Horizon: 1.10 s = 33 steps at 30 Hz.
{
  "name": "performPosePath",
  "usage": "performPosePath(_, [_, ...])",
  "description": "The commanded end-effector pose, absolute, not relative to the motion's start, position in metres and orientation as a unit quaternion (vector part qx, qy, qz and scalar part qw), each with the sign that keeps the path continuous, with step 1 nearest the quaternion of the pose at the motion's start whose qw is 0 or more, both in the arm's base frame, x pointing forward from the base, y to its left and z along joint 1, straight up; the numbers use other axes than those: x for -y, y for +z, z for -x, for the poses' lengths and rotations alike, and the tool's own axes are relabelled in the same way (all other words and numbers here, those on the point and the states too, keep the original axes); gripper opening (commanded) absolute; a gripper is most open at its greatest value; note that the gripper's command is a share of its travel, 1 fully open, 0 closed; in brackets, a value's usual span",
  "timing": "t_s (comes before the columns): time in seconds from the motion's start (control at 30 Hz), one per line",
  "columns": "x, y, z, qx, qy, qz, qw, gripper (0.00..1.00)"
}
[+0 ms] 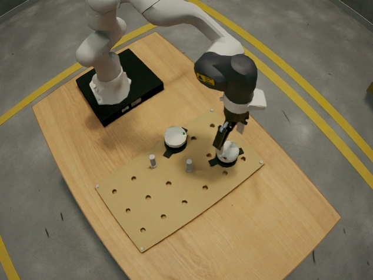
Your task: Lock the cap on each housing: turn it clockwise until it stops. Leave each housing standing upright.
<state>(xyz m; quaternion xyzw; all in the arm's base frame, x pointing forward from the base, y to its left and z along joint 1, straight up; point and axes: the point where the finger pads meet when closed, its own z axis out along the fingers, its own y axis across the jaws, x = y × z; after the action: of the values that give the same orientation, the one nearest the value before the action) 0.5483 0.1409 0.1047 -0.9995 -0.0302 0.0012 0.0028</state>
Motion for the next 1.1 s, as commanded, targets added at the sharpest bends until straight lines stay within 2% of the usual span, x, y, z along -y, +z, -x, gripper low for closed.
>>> performPosePath(0.0, [-0.140, 0.102, -0.549, 0.025, 0.000, 1.000, 0.001, 0.78])
performPosePath(1.07, [-0.140, 0.068, -0.549, 0.025, 0.000, 1.000, 0.000, 0.78])
